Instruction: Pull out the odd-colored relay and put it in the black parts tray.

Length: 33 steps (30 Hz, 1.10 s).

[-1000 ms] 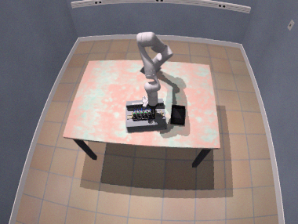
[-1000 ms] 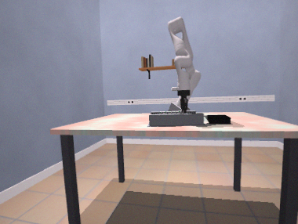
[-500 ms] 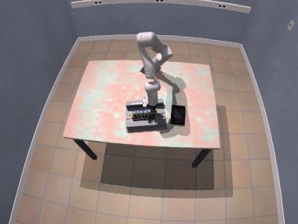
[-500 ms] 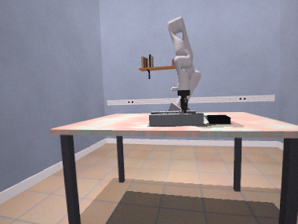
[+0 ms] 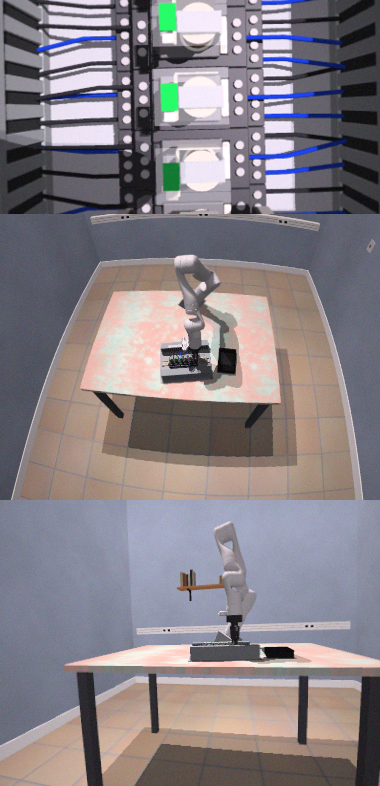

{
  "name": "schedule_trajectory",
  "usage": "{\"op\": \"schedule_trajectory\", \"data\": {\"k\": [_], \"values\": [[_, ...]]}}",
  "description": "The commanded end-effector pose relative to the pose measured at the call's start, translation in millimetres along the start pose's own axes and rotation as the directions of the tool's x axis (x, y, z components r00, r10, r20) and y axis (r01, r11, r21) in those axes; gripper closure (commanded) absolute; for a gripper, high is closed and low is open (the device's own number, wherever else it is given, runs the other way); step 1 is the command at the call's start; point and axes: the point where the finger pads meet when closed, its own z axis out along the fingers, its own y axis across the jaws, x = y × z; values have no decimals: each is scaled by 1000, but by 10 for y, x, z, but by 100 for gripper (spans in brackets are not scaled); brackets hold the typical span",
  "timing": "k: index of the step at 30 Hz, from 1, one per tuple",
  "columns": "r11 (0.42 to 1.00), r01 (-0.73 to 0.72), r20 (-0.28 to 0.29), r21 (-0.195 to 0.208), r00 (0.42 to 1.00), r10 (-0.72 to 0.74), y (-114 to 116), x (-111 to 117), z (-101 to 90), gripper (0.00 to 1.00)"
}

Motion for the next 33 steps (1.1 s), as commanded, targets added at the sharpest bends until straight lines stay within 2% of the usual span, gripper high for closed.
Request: {"op": "schedule_trajectory", "data": {"k": [1,2,33], "values": [[1000,0,-1,1,1000,0,-4,3,-5,39],[1000,0,-1,1,1000,0,-4,3,-5,100],[1000,0,-1,1,1000,0,-4,3,-5,100]]}}
